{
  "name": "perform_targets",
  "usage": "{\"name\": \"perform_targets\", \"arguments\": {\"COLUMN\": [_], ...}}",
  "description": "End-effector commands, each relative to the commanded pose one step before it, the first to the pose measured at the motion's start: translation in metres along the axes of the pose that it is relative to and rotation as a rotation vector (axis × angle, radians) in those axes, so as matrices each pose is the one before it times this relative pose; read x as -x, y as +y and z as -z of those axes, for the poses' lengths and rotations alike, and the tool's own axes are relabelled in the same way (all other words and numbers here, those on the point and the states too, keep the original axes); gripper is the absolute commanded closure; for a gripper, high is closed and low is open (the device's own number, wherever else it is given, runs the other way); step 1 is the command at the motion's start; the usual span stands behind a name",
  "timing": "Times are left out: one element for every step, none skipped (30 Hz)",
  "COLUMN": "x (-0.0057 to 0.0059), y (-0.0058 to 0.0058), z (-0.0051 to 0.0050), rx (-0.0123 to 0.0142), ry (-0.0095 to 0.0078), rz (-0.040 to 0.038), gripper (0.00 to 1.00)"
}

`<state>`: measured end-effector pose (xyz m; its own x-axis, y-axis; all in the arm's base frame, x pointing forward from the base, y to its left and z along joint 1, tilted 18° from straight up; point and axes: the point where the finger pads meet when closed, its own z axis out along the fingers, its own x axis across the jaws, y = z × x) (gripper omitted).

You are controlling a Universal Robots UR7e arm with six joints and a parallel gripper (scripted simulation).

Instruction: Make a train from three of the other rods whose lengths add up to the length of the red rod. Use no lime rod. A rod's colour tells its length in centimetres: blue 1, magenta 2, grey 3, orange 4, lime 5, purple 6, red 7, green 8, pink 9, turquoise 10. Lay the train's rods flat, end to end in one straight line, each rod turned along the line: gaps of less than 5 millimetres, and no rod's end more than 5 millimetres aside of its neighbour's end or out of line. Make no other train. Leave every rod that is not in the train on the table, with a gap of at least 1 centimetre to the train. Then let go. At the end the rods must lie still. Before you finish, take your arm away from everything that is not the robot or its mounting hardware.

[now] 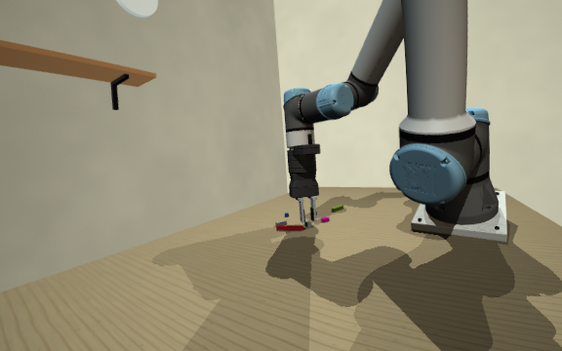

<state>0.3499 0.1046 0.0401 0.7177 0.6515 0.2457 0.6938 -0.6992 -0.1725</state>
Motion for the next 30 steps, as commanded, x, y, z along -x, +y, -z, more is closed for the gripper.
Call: {"name": "perform_targets", "arguments": {"x": [0.00049,0.00001,0.0,0.0,0.0,0.0,0.0,0.0,0.0,0.0,0.00002,0.00005,0.00004,-0.00017,-0.00016,-0.00014,0.0,0.0,-0.00029,-0.00003,0.00001,0.00002,0.00001,0.00001,0.00001,0.0,0.0,0.0,0.0,0.0], "y": [-0.00134,0.00002,-0.00001,0.0,-0.00001,0.0,0.0,0.0,0.0,0.0,0.00004,0.0001,0.00012,0.00039,0.00036,0.00029,0.0,0.0,0.00033,0.00001,-0.00003,-0.00003,-0.00002,-0.00001,-0.00001,-0.00001,0.0,0.0,0.0,0.0], "z": [-0.00538,-0.00105,-0.00103,-0.00099,-0.00094,-0.00085,-0.00077,-0.00068,-0.00058,-0.00047,-0.00035,-0.00024,-0.00013,0.00015,0.00019,0.00018,0.0,0.0,0.00052,0.00007,0.00002,-0.00001,-0.00001,0.0,0.0,0.0,0.0,0.0,0.0,0.0], "rx": [-0.00314,0.00002,-0.00001,0.0,0.0,0.0,0.0,0.0,0.0,0.0,0.00004,0.00008,0.00012,0.00065,0.0006,0.00049,0.0,0.0,0.00152,0.0002,-0.00005,-0.00011,-0.00008,-0.00006,-0.00004,-0.00002,-0.00001,0.0,0.0,0.0], "ry": [-0.00069,-0.00002,0.0,0.0,0.0,0.0,0.0,0.0,0.0,-0.00001,0.00002,0.00005,0.00007,0.00032,0.0003,0.00024,0.0,0.0,0.00073,0.00009,-0.00003,-0.00005,-0.00004,-0.00003,-0.00002,-0.00001,-0.00001,0.0,0.0,0.0], "rz": [-0.00089,-0.00003,0.00002,0.0,0.0,0.0,0.0,0.0,0.0,0.0,-0.00014,-0.0003,-0.0003,-0.00006,0.00006,0.00009,0.0,0.0,0.00061,0.00011,0.00001,-0.00002,-0.00002,-0.00002,-0.00001,-0.00001,0.0,0.0,0.0,0.0], "gripper": [0.46,0.46,0.46,0.46,0.46,0.46,0.46,0.46,0.46,0.46,0.46,0.46,0.46,0.46,0.46,0.46,0.46,0.46,0.46,0.46,0.46,0.46,0.46,0.46,0.46,0.46,0.46,0.46,0.46,0.46]}}
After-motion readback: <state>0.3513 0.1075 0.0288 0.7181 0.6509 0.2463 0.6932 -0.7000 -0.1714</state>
